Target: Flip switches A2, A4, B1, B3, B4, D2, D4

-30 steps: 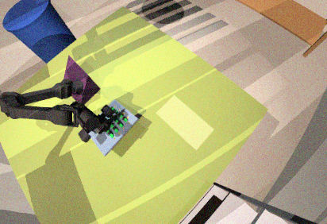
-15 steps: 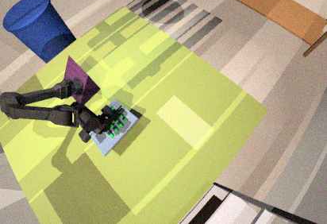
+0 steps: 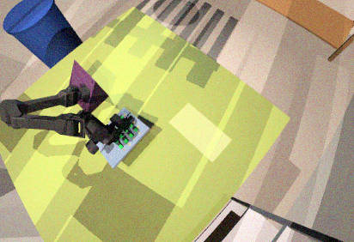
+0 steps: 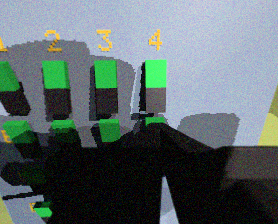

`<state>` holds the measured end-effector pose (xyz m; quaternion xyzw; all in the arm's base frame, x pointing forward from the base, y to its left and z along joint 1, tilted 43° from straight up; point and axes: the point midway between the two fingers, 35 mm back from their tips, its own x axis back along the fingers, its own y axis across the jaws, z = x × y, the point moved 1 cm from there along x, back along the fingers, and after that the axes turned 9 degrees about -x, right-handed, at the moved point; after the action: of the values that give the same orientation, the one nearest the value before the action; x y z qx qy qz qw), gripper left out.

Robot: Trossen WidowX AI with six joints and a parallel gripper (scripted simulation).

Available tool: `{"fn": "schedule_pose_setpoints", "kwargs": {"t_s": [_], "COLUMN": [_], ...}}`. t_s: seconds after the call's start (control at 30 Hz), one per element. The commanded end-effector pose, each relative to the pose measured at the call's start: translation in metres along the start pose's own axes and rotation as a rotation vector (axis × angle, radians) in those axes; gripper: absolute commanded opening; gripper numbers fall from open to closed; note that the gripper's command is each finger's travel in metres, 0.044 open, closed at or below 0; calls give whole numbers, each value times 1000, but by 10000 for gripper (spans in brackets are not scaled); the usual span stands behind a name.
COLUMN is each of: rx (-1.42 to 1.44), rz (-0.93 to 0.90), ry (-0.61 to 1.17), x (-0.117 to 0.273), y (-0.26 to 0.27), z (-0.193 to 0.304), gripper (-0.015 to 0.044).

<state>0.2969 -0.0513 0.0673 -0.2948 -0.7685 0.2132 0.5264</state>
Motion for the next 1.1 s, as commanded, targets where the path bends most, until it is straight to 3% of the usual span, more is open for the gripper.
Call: {"fn": "schedule_pose_setpoints", "kwargs": {"t_s": [0.0, 0.43, 0.63, 0.8, 1.07], "rx": [6, 6, 7, 9, 28], "rz": [-4, -4, -11, -11, -28], "ry": [5, 5, -17, -18, -13], "x": [-2, -3, 59, 62, 62], "y": [1, 1, 1, 2, 43], "z": [1, 1, 3, 5, 79], "gripper": [0, 0, 0, 0, 0]}}
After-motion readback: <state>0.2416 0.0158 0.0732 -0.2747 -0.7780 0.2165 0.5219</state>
